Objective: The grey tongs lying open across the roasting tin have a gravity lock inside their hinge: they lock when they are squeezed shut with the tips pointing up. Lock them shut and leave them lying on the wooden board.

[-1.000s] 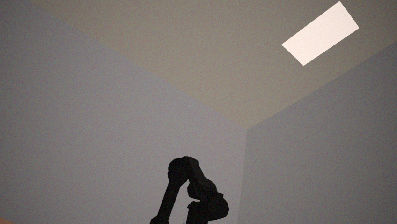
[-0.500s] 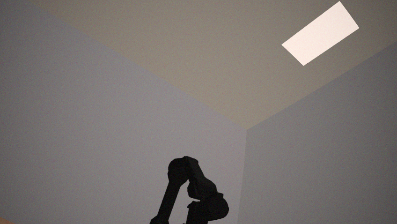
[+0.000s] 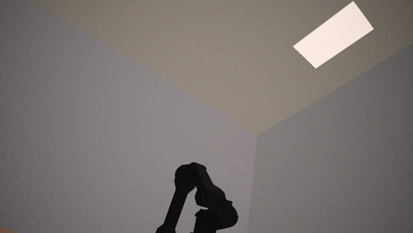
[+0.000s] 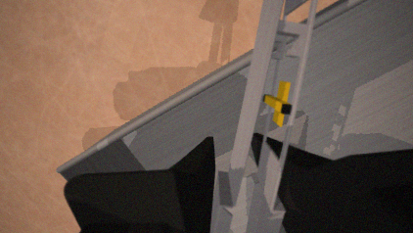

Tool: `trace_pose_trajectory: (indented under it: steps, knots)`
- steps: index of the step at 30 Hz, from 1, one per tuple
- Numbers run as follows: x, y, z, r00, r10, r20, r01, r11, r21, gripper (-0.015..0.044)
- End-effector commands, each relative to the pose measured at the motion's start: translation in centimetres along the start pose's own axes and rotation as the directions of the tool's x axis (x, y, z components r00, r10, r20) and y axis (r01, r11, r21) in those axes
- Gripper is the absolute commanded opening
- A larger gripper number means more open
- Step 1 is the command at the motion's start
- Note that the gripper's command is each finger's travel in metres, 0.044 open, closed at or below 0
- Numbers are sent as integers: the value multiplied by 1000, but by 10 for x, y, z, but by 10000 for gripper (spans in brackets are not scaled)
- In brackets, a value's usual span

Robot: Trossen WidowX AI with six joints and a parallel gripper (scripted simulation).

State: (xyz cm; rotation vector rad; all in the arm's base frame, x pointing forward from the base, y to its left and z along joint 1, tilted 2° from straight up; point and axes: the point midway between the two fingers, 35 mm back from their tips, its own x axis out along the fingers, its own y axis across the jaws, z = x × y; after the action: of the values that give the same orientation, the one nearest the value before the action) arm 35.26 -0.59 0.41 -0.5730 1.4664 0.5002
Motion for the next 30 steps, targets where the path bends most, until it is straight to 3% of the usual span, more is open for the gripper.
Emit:
trace_pose_trajectory:
  steps: [1,9,17,23,30]
  knots:
    - [0,-1,1,1000,-3,3,3,1000,-2,100]
    - [0,-1,1,1000,-3,3,3,1000,-2,47]
    - [-17,-2,2,1000,-2,2,2,1000,-2,-150]
    - [-94,-1,1,1000,4,-1,-4,1000,-5,-150]
    - [-97,-1,1,1000,4,-1,-4,1000,-5,-150]
